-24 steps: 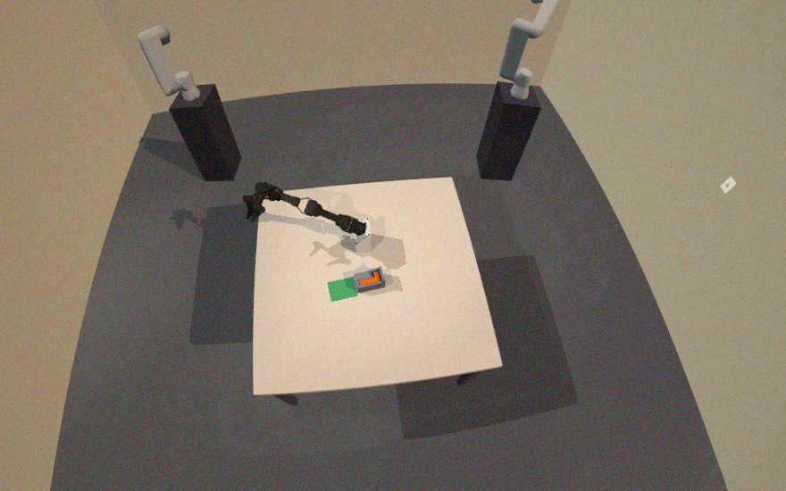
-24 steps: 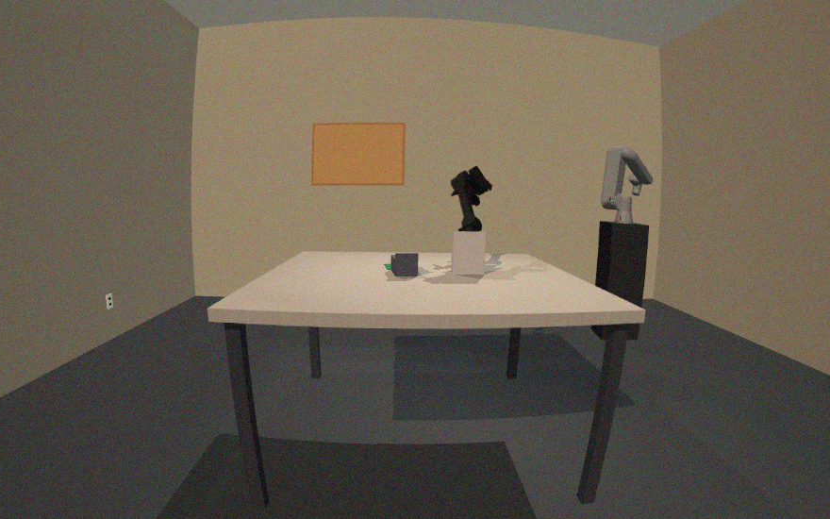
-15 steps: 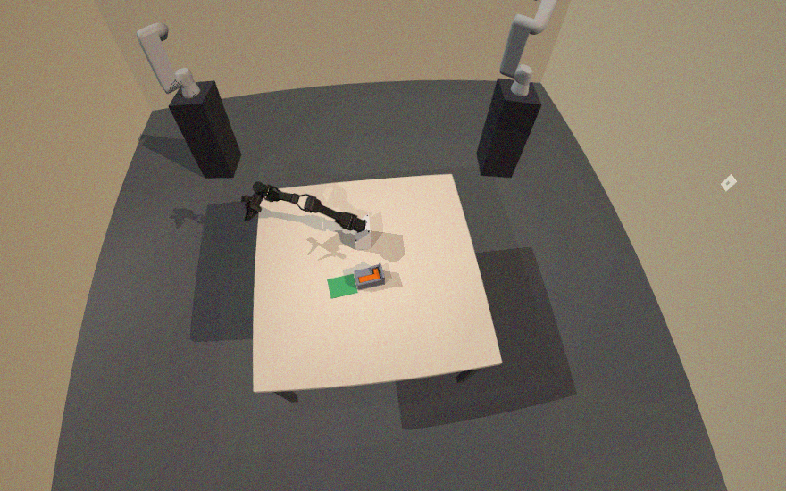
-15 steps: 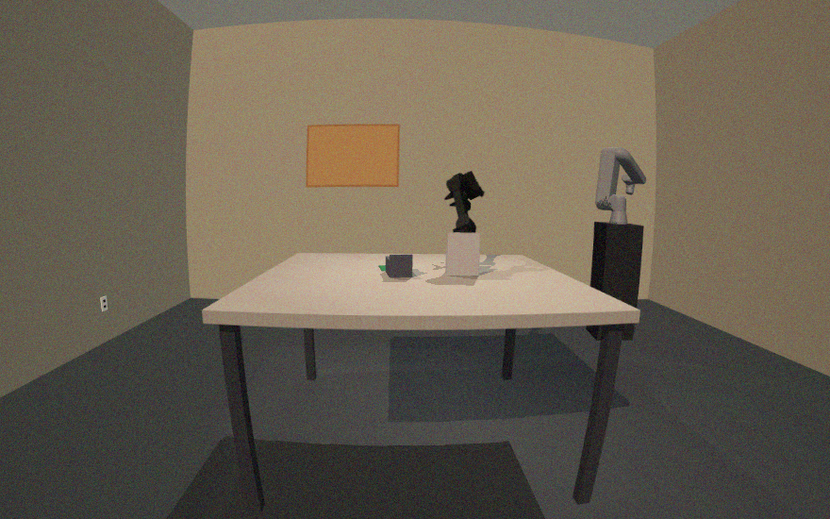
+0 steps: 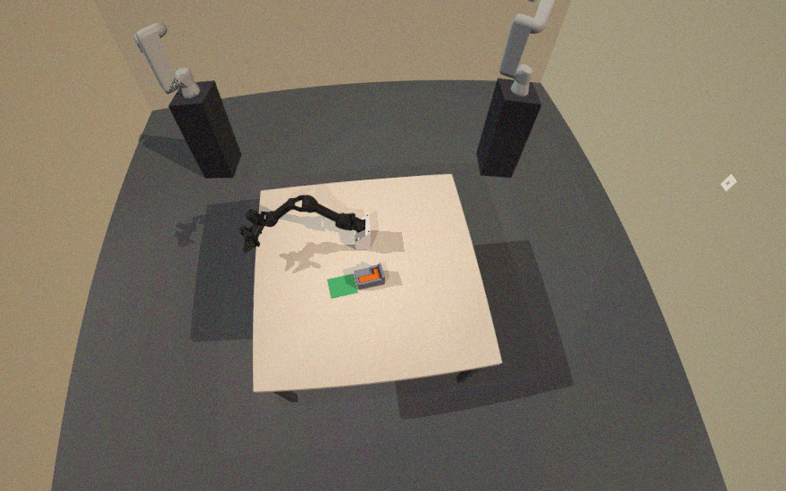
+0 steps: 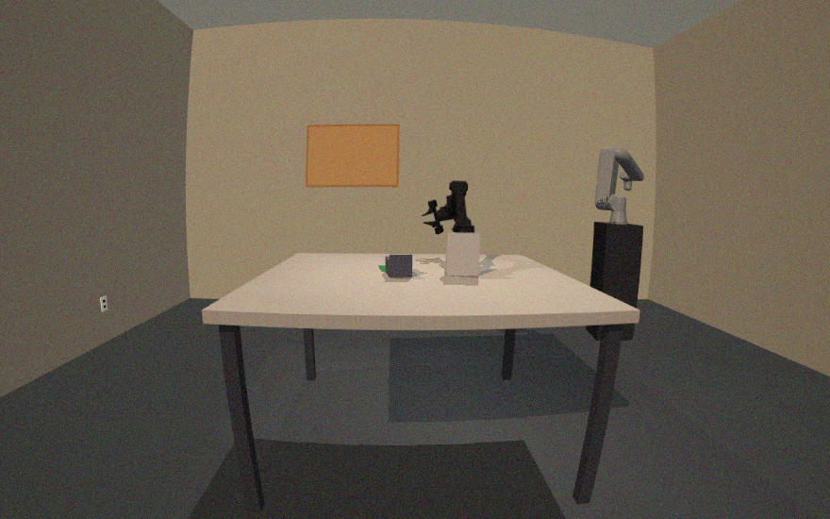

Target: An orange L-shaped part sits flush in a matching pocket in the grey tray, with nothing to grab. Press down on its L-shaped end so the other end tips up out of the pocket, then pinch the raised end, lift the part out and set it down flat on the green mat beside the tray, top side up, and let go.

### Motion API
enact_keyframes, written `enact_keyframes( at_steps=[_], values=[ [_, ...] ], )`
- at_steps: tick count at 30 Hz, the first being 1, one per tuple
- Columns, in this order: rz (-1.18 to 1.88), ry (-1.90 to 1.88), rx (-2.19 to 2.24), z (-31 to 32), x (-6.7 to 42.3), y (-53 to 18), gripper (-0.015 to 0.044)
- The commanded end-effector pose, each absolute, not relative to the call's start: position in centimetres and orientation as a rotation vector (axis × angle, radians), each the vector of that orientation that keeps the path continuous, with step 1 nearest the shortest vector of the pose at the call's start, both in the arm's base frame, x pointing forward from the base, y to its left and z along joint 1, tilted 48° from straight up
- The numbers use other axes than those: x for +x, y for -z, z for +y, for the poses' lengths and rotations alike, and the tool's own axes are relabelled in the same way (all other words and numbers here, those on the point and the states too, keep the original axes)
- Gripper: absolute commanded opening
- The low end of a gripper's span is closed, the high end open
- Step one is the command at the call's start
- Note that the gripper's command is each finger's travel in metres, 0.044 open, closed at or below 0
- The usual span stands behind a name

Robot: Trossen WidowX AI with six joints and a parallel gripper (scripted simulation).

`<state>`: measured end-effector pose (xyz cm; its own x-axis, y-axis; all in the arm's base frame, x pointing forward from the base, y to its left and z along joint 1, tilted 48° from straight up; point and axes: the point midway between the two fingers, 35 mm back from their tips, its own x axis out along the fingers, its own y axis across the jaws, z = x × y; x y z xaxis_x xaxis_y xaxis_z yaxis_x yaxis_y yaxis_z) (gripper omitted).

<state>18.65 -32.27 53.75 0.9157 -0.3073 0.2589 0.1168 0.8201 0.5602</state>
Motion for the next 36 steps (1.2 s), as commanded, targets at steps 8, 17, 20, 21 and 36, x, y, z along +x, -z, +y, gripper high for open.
enact_keyframes(
  at_steps=[8,17,20,21,36],
  values=[
    [-0.126,0.189,0.941,-30.3,34.4,-42.8,0.0180],
    [0.237,0.231,1.078,-22.3,44.3,-30.7,0.0180],
    [0.378,0.269,1.088,-18.7,46.4,-26.3,0.0180],
    [0.426,0.282,1.085,-17.5,46.9,-24.9,0.0180],
    [1.166,0.451,0.614,3.1,43.6,-5.6,0.0180]
  ],
)
